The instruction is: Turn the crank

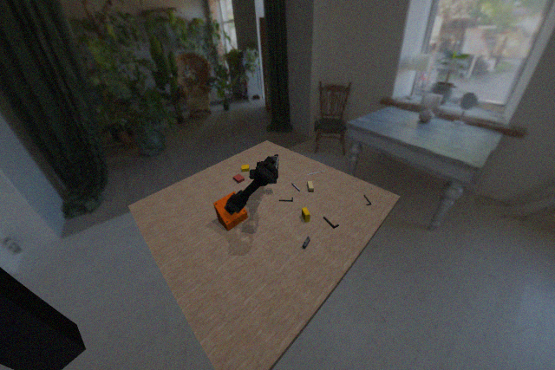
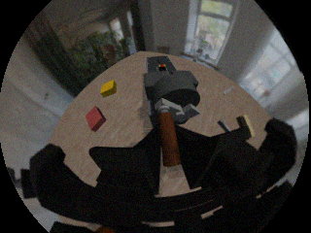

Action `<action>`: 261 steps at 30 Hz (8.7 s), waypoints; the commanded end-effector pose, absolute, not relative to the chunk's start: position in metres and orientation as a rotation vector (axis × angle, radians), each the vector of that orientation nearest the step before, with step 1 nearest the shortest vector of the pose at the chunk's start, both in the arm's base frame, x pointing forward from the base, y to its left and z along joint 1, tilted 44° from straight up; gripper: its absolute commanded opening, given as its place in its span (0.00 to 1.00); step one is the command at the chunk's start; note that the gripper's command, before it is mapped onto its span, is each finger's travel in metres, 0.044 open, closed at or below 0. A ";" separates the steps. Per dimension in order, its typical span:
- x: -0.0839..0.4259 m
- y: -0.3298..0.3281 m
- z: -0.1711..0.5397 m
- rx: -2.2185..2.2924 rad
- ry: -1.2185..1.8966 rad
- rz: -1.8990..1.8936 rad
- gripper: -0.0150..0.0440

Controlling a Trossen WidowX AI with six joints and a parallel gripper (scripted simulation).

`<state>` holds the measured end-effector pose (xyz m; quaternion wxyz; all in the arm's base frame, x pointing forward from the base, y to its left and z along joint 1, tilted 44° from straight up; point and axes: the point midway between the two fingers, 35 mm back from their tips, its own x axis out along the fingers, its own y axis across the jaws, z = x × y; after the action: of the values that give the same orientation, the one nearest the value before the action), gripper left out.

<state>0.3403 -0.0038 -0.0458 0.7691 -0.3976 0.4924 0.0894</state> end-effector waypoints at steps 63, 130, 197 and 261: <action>0.339 -0.005 -0.049 -0.862 1.076 0.201 0.25; 0.339 -0.004 -0.048 -0.861 1.074 0.197 1.00; 0.466 0.059 -0.059 -0.855 1.041 -0.119 1.00; 0.468 0.059 -0.056 -0.852 1.035 -0.126 0.70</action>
<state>0.4682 0.0594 -0.0564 0.7819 -0.3942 0.4794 -0.0582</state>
